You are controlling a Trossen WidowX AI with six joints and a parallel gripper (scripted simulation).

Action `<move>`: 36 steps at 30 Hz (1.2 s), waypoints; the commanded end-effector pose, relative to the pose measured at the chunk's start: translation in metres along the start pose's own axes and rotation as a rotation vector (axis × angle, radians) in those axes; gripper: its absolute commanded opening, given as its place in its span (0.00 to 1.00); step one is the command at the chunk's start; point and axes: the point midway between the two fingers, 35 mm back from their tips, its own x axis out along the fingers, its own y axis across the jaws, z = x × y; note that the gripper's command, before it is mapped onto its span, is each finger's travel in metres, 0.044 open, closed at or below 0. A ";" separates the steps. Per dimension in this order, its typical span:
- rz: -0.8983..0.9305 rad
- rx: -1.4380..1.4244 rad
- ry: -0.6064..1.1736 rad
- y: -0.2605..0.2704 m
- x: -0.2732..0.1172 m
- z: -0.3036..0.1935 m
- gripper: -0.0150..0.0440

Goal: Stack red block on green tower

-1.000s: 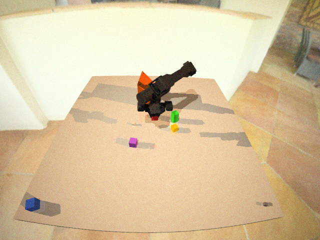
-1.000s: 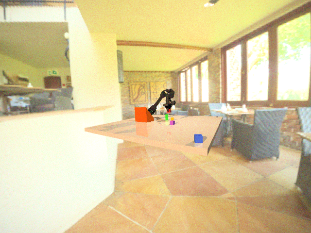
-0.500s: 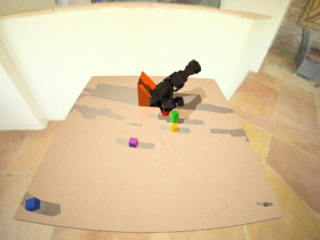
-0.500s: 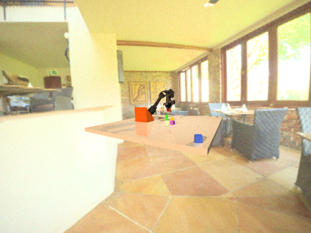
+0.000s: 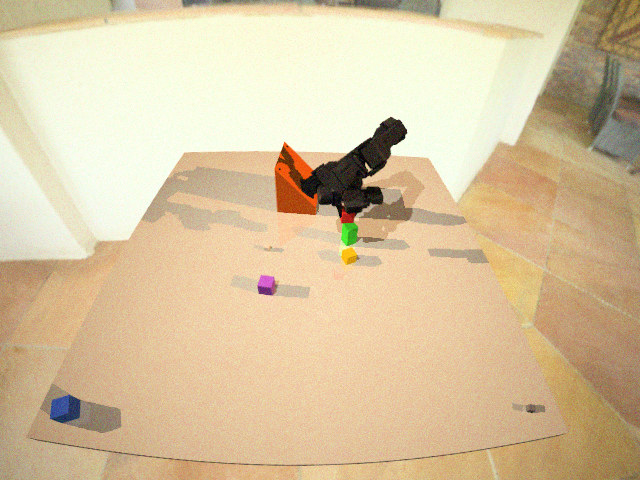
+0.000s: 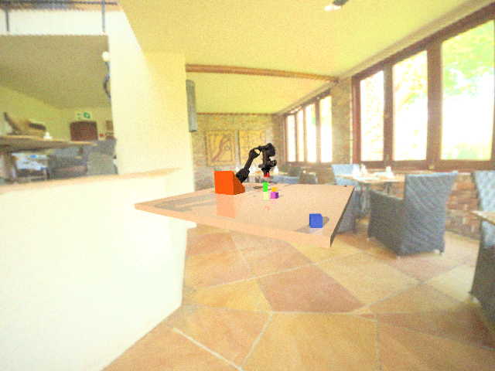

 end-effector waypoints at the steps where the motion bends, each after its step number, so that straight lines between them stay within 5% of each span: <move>1: 0.006 0.009 0.003 0.011 0.003 -0.011 0.25; 36: 0.009 0.007 0.001 0.022 0.048 -0.023 0.25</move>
